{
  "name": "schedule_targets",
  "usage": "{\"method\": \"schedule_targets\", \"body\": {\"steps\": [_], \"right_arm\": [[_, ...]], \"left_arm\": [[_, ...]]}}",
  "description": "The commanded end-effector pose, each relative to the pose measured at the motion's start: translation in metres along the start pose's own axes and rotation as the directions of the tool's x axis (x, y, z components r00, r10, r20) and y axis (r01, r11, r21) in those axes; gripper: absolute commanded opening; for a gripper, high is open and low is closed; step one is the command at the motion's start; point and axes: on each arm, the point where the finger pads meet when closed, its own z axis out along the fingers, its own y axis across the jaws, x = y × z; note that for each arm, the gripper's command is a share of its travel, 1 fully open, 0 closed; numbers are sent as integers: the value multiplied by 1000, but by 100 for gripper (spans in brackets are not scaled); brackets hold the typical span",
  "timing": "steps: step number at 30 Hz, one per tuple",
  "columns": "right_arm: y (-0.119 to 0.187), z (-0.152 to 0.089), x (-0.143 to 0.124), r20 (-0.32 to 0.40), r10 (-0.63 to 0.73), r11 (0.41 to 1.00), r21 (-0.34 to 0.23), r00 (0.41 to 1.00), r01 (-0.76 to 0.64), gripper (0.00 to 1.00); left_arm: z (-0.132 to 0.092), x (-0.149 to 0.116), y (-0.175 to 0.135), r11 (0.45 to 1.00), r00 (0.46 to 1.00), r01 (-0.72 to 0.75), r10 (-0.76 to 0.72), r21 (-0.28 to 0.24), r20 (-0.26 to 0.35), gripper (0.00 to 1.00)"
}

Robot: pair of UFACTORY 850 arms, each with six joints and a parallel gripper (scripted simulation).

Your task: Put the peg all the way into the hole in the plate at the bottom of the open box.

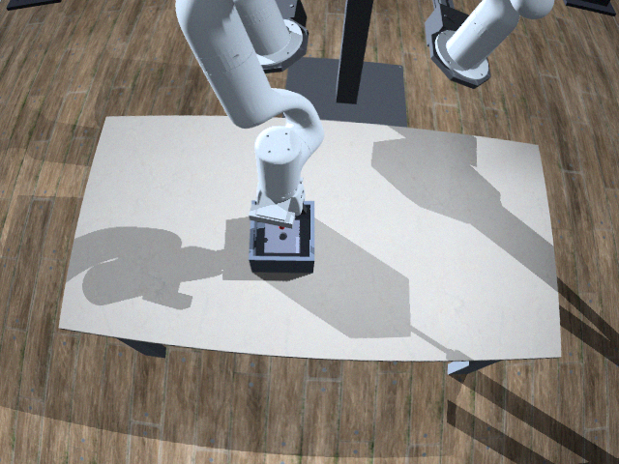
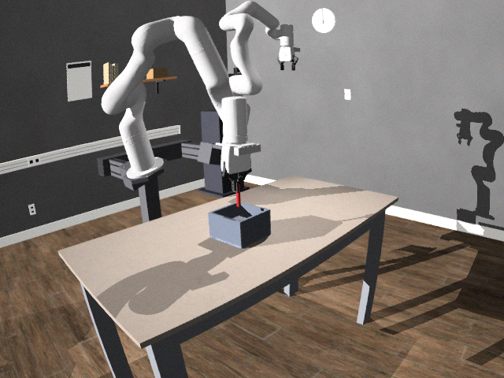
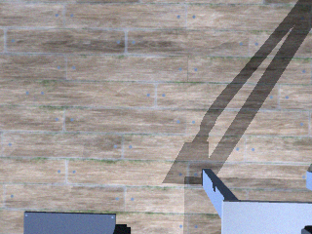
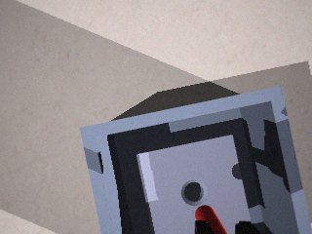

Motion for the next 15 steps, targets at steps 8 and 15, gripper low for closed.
{"method": "schedule_targets", "body": {"steps": [8,15], "right_arm": [[-2,-1,2,-5,-9,1000,9,1000,9,0],[-2,2,2,-5,10,1000,9,1000,-10,0]], "left_arm": [[-1,3,0,1000,1000,-6,6,0,-11,100],[-1,3,0,1000,1000,-6,6,0,-11,100]]}}
